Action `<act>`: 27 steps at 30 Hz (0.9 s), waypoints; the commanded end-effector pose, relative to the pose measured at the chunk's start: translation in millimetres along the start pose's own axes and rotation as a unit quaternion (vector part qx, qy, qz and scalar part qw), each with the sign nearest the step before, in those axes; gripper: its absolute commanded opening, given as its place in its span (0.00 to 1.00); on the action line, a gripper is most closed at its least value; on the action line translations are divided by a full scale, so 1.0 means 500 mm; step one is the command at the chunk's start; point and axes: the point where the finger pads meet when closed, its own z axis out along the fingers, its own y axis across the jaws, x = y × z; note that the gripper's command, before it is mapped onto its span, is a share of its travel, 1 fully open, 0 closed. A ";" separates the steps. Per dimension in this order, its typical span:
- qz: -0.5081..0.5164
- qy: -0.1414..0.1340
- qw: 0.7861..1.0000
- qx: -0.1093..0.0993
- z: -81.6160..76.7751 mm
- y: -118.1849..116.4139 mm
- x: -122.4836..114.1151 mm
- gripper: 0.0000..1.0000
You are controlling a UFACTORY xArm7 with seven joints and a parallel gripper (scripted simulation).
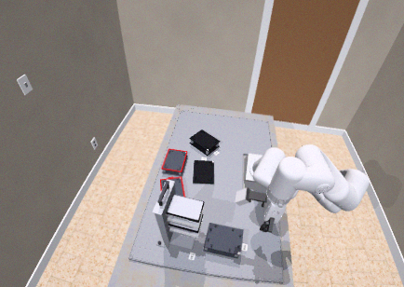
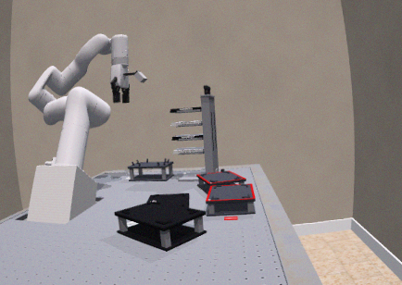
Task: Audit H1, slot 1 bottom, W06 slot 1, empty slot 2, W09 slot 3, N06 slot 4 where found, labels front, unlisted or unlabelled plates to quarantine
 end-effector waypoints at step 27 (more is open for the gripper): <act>0.000 0.000 1.000 0.001 0.091 -0.001 0.000 1.00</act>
